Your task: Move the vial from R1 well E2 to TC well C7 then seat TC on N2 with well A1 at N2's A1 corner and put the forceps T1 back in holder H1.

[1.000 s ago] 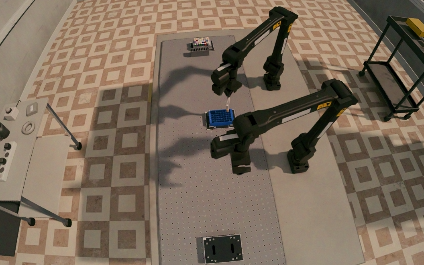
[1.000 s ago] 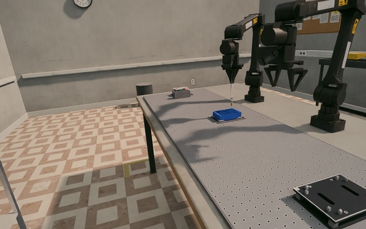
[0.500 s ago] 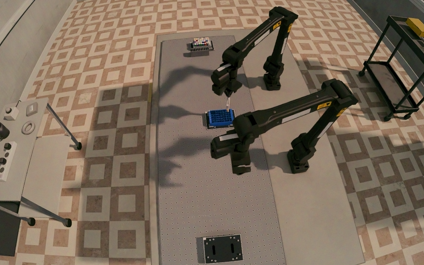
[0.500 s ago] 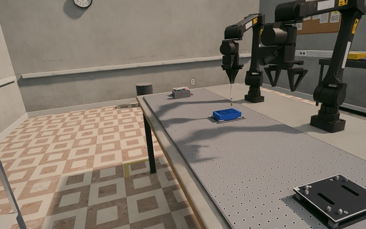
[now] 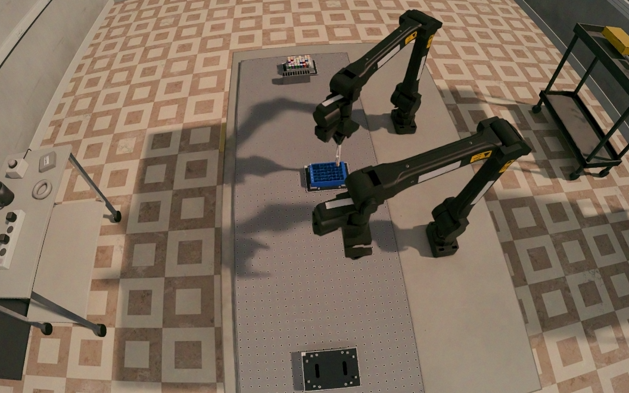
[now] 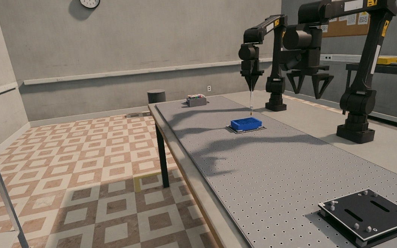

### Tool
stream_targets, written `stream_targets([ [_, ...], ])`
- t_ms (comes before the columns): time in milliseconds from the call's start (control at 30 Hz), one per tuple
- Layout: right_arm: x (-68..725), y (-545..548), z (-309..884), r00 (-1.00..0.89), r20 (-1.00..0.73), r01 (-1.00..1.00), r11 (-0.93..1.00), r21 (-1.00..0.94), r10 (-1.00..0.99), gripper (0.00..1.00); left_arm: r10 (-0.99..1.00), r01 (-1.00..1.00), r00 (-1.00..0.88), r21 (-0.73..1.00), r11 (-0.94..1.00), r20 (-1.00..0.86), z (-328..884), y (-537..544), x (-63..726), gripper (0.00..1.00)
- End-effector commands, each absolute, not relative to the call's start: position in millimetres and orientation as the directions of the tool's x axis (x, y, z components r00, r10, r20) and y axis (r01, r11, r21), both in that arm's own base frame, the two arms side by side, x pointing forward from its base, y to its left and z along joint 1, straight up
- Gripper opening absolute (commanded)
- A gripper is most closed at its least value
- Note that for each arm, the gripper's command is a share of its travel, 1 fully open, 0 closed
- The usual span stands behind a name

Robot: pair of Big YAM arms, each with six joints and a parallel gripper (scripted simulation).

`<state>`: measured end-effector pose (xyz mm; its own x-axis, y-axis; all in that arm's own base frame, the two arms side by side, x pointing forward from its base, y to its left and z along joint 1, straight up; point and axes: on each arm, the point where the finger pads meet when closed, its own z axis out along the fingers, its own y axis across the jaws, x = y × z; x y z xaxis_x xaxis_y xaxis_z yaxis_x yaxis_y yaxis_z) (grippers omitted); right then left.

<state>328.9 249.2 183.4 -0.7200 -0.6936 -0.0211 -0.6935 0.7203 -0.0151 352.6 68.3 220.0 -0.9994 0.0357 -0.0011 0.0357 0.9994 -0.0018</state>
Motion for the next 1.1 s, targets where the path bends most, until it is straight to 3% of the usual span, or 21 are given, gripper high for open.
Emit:
stream_targets([
  [0, 335.5, 249.9, 181.6, -0.718, -0.033, -0.695, 0.719, -0.02, -0.695, 0.09, 0.03, 0.03, -0.999, 0.008, 1.0, -0.035, 233.9, 71.1, 361.0, 1.0],
  [1067, 332.2, 247.4, 173.4, -0.719, -0.022, -0.695, 0.719, -0.018, -0.695, 0.09, 0.03, 0.03, -0.999, 0.008, 1.0, -0.035, 233.9, 71.1, 361.0, 1.0],
])
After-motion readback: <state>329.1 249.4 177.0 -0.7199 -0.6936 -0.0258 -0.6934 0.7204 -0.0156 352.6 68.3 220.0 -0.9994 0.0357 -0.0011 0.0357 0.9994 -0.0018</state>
